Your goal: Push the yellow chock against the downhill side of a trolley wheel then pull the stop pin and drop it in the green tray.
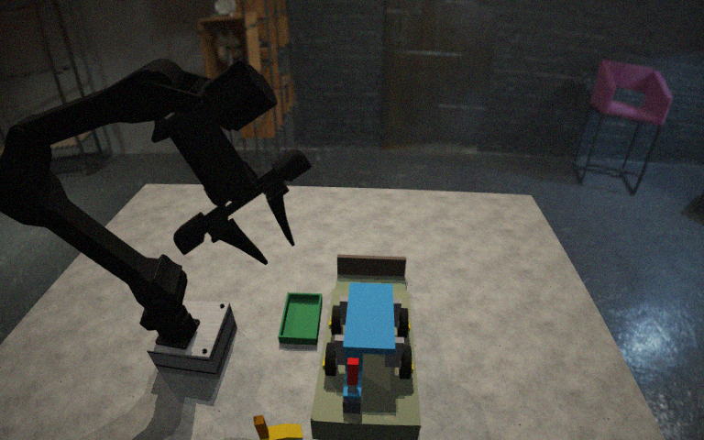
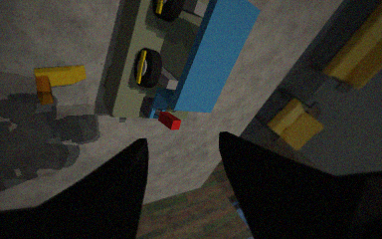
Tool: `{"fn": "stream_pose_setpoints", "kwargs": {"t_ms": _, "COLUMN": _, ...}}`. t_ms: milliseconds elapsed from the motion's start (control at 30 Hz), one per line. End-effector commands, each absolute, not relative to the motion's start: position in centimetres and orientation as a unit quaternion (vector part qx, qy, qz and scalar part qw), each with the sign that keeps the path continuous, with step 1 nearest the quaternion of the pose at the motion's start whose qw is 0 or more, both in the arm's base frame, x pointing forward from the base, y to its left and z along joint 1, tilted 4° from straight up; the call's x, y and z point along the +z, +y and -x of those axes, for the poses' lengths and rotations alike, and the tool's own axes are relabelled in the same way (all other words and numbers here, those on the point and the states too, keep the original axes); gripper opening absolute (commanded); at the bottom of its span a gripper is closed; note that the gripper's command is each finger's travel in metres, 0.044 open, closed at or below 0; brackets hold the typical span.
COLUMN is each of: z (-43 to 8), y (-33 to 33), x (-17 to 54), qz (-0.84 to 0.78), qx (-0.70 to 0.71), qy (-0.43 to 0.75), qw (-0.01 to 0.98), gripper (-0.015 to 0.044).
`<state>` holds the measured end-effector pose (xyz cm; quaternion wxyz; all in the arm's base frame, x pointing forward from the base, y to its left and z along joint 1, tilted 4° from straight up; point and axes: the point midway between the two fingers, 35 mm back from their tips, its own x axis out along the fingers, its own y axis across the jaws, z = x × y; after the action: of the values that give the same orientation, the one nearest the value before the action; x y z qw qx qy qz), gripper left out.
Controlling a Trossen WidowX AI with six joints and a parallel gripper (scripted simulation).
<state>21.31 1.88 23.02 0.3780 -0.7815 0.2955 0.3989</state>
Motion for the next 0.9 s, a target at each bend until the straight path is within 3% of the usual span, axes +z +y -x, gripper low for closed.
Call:
{"fn": "stream_pose_setpoints", "kwargs": {"t_ms": 0, "z": -22.1, "y": 0.4, "x": 21.3, "qz": 0.762, "qx": 0.419, "qy": 0.327, "qw": 0.369, "gripper": 0.0190}}
{"fn": "stream_pose_setpoints", "kwargs": {"t_ms": 867, "z": -21.2, "y": -10.8, "x": 10.7, "qz": 0.610, "qx": 0.566, "qy": 0.417, "qw": 0.364, "gripper": 0.0190}}
